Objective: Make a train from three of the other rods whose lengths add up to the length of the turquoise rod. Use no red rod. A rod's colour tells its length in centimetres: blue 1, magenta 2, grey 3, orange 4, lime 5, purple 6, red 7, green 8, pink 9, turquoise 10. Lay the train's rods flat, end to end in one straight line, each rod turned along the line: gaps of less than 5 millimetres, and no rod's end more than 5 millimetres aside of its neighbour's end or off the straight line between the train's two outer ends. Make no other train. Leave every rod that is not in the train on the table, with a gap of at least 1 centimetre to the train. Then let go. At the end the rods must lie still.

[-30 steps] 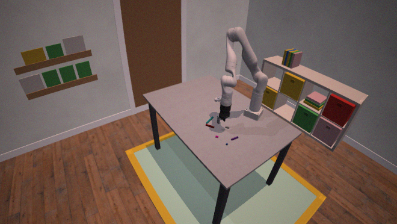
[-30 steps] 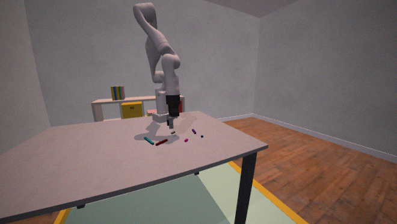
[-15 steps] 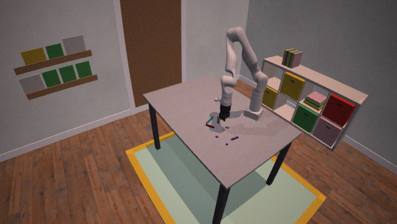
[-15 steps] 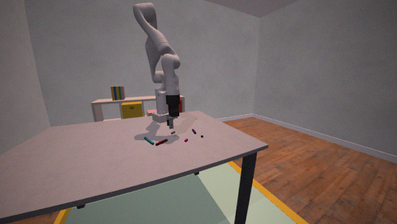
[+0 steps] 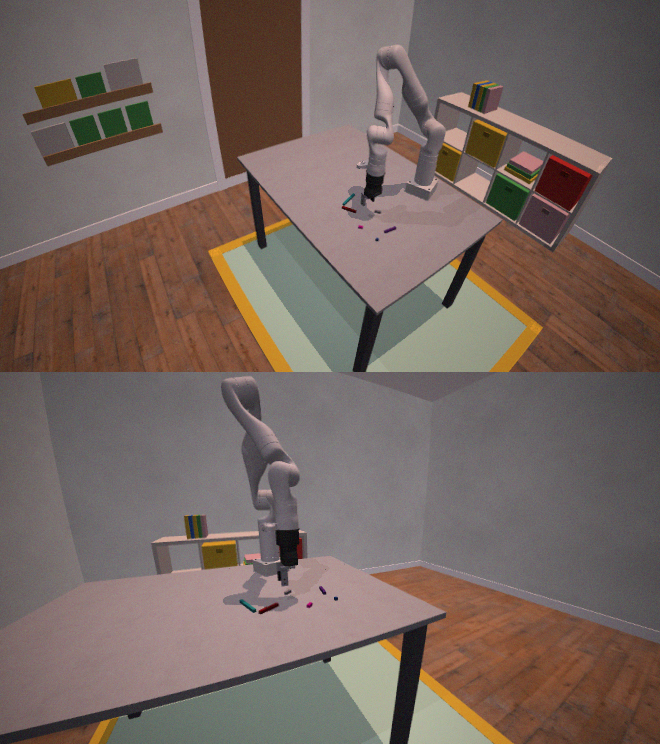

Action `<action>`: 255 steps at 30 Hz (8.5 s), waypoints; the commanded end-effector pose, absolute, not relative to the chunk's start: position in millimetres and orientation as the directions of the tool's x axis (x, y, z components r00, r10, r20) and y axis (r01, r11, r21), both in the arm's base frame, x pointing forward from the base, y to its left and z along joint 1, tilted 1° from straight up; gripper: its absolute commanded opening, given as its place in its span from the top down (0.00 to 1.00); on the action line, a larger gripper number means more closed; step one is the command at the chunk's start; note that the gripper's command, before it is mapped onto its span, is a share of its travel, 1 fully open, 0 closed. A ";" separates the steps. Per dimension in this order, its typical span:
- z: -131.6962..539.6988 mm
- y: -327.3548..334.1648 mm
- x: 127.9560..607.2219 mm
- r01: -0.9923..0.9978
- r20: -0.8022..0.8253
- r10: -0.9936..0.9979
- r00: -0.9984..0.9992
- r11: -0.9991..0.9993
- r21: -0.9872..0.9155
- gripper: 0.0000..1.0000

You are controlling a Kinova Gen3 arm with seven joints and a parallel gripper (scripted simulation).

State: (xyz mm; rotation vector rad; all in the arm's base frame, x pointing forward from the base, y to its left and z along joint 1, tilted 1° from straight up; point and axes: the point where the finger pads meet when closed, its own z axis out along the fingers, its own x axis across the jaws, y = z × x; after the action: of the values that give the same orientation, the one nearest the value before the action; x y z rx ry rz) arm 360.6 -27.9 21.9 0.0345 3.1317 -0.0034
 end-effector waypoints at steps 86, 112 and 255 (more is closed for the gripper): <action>24.0 -70.8 361.3 0.015 -0.011 0.015 -1.000 1.000 -0.007 0.00; 24.0 -70.8 361.3 0.015 -0.011 0.015 -1.000 1.000 -0.007 0.00; 28.1 133.3 438.3 0.122 -0.005 0.122 0.993 -0.992 0.007 0.00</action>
State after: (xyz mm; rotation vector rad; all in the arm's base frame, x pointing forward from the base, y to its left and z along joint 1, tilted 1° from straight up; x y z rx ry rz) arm 438.4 132.3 27.3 3.1263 0.2115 -0.0001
